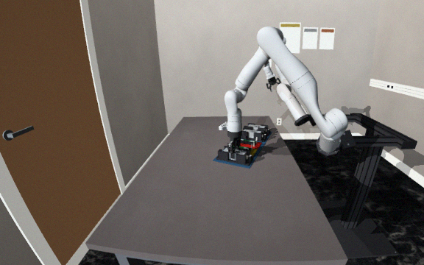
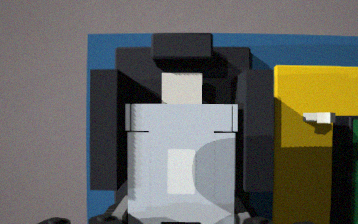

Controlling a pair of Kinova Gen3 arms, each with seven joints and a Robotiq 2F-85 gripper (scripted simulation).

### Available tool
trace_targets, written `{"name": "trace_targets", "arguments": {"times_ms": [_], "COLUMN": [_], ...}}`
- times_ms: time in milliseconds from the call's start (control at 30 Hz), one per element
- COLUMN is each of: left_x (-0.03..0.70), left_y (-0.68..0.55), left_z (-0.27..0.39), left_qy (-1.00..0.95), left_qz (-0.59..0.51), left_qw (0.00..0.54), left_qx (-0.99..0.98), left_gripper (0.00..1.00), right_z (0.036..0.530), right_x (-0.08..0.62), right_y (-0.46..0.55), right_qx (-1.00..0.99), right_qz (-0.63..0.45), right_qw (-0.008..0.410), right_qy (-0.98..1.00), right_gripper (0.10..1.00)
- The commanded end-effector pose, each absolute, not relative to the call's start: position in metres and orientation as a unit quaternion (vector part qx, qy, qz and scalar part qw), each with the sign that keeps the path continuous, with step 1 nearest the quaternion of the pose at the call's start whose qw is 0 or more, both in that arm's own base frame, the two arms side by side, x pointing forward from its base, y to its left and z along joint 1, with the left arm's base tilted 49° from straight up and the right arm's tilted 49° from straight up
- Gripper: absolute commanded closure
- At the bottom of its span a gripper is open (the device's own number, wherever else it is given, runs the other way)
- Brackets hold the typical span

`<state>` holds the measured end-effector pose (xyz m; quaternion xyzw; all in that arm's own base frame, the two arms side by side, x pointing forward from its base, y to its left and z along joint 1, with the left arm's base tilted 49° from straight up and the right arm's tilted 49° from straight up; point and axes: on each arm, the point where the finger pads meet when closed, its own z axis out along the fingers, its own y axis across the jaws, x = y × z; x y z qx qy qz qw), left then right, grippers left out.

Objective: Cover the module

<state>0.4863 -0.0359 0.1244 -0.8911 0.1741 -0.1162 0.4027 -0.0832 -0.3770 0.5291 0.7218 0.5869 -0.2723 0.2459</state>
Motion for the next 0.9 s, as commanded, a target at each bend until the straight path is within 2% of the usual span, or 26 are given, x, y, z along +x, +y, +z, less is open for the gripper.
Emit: {"name": "trace_targets", "arguments": {"times_ms": [0, 467, 500, 867], "left_x": [0.4865, 0.4865, 0.4865, 0.4865], "left_y": [-0.0367, -0.0367, -0.0367, -0.0367], "left_z": [0.1247, 0.1247, 0.1247, 0.1247], "left_qy": [0.175, 0.175, 0.175, 0.175], "left_qz": [-0.117, -0.117, -0.117, -0.117], "left_qw": [0.402, 0.402, 0.402, 0.402], "left_qx": [-0.891, -0.891, -0.891, -0.891], "left_gripper": [1.000, 1.000, 0.002, 0.002], "right_z": [0.5296, 0.5296, 0.5296, 0.5296], "right_x": [-0.0835, -0.0835, -0.0835, -0.0835], "right_y": [-0.3768, -0.3768, -0.3768, -0.3768], "right_qx": [0.722, 0.722, 0.722, 0.722], "right_qz": [-0.273, -0.273, -0.273, -0.273], "right_qw": [0.246, 0.246, 0.246, 0.246], "right_qy": [0.586, 0.586, 0.586, 0.586], "right_gripper": [0.100, 0.100, 0.100, 0.100]}}
